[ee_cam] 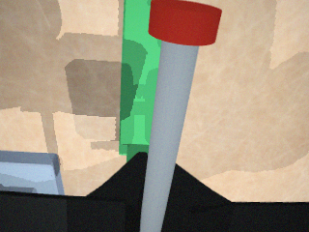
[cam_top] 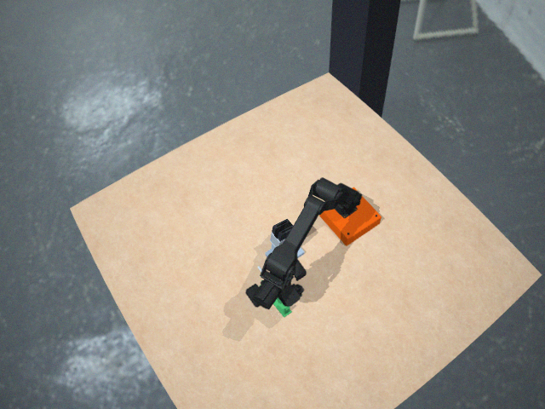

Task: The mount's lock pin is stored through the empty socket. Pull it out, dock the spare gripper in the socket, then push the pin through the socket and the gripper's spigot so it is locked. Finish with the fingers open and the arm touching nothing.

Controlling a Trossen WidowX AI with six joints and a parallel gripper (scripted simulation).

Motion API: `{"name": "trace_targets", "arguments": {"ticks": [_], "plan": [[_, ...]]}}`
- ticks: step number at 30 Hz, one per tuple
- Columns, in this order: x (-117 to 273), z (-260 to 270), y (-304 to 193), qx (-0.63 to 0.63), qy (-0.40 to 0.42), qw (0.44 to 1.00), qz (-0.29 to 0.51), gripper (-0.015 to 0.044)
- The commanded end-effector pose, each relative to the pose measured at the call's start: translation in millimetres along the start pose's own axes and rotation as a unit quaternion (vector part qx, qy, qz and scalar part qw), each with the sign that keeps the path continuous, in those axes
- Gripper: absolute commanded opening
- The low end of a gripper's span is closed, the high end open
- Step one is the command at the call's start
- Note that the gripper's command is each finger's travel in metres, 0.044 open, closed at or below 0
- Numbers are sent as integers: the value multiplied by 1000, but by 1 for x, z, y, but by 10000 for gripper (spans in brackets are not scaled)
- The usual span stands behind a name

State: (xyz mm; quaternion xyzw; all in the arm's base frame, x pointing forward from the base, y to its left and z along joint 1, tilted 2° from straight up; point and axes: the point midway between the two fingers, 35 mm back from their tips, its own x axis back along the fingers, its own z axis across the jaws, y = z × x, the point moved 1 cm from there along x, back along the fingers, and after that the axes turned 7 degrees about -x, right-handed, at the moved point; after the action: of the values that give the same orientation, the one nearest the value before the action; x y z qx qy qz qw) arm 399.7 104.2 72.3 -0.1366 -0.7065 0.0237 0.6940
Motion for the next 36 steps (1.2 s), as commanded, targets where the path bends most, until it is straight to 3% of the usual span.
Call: {"name": "trace_targets", "arguments": {"ticks": [1,10,36], "plan": [[-3,0,0,1,2,1000,1,0],[-1,2,0,1,2,1000,1,1],[16,71,-9,6,4,1000,1,0]]}}
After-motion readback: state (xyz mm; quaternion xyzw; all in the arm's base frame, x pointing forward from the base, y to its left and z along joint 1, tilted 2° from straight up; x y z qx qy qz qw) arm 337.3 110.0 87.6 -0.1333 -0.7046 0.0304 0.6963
